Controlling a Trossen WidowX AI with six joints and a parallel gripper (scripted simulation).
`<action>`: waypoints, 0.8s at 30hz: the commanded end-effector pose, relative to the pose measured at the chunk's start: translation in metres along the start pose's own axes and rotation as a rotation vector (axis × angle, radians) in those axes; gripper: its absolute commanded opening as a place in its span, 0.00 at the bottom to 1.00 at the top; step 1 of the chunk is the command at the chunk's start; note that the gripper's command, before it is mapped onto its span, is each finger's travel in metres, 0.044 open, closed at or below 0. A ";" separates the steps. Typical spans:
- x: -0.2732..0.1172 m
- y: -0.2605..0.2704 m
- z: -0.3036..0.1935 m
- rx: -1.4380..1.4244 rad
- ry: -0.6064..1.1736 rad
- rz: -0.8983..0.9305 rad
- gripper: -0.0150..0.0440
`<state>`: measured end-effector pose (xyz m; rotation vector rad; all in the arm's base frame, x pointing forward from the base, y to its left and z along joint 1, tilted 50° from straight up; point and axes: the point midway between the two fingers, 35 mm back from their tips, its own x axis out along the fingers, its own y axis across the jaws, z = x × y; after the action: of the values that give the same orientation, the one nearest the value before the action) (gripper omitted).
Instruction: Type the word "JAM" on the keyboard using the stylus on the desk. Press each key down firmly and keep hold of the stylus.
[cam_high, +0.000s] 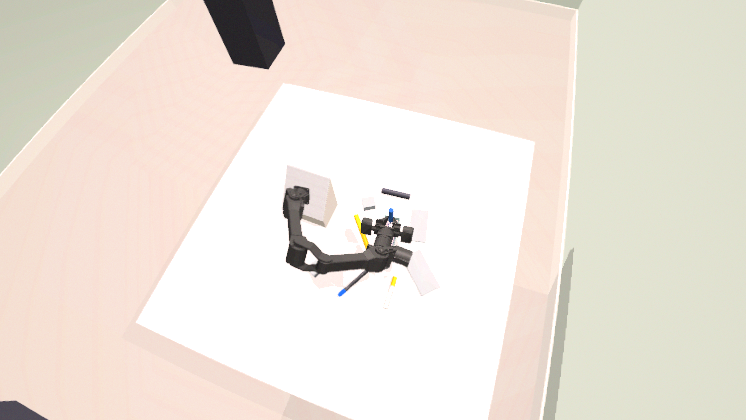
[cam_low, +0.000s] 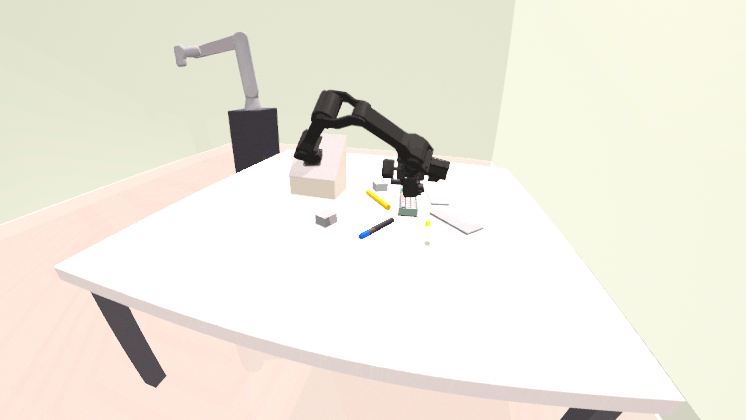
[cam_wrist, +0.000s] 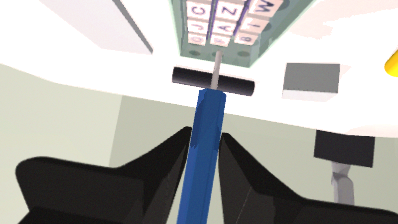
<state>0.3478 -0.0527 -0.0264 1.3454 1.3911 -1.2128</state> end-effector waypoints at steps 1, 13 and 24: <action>0.000 0.000 0.001 -0.003 -0.002 0.000 0.39; 0.004 0.000 0.007 -0.003 -0.002 0.000 0.39; 0.006 0.000 0.011 -0.003 -0.002 0.000 0.39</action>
<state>0.3467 -0.0614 -0.0331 1.3464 1.3911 -1.2120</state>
